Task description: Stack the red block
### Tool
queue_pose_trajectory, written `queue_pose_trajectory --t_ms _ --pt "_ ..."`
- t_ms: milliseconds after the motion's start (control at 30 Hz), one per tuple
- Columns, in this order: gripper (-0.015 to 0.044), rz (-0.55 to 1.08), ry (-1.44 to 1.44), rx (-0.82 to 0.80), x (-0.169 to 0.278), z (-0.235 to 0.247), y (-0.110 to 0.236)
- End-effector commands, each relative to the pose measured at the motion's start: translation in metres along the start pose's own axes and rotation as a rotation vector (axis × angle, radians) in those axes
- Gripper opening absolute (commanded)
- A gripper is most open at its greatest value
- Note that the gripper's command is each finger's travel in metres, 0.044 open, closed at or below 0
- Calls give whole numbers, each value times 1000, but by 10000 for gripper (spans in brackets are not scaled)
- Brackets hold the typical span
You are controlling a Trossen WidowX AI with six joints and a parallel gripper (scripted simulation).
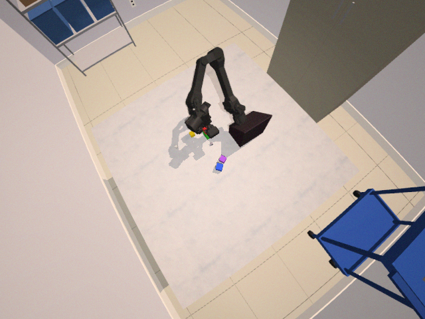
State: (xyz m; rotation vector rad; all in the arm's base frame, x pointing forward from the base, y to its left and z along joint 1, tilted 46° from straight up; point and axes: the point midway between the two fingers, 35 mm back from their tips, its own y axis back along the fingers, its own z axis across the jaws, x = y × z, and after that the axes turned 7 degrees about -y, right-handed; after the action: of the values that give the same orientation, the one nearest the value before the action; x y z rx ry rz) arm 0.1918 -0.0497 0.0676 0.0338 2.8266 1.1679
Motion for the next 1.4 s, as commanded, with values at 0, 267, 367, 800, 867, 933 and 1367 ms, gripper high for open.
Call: queue_pose_trajectory --t_ms 0,267,367,800,867,933,1367 --pt "0 -5 1 4 -1 -1 0" --pt "105 0 0 0 0 0 0" --pt "184 0 0 0 0 0 0" --pt "440 0 0 0 0 0 0" --pt "440 0 0 0 0 0 0" --pt "440 0 0 0 0 0 0" --pt "440 0 0 0 0 0 0"
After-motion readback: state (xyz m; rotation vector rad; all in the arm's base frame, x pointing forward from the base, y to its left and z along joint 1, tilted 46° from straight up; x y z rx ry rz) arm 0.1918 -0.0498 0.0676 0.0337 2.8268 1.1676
